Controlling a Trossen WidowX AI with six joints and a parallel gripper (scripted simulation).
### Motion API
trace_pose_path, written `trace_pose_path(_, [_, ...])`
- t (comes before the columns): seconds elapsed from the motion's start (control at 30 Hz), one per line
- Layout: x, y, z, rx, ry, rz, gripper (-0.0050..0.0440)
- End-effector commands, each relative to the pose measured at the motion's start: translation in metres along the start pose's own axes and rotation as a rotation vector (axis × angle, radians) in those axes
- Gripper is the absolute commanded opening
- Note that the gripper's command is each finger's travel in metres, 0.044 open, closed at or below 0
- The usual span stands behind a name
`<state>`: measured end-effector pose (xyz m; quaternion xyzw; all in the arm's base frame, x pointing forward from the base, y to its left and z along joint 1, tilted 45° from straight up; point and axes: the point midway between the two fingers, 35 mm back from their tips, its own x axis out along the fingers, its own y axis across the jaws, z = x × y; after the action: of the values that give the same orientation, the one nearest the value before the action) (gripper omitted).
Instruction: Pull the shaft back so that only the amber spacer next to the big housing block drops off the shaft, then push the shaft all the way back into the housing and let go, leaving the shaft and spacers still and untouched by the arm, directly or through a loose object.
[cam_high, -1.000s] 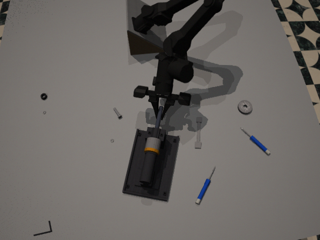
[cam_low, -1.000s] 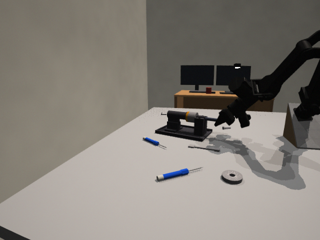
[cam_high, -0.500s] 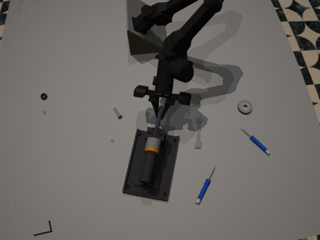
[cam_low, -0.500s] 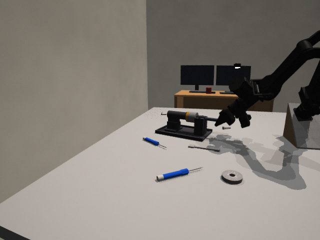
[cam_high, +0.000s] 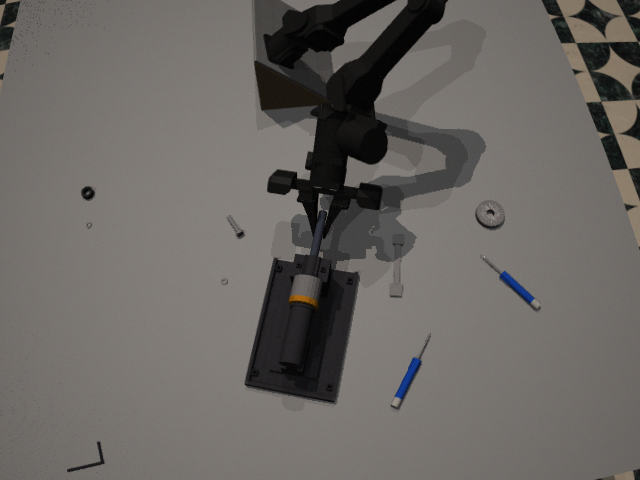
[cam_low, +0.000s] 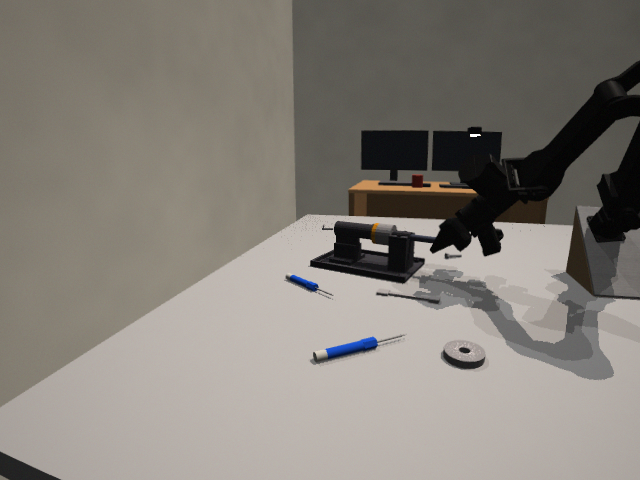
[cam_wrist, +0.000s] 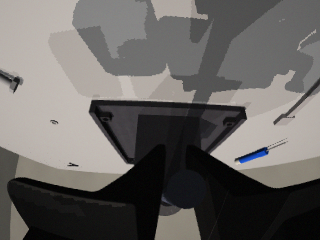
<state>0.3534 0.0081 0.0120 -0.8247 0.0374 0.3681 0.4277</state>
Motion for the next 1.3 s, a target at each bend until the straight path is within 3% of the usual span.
trace_pose_path(0.0, [-0.0009,-0.0003,0.0006,0.003,0.000,-0.001,0.0000])
trace_pose_path(1.27, [-0.0035,-0.0003,0.0032,0.003,0.000,-0.001,0.0000])
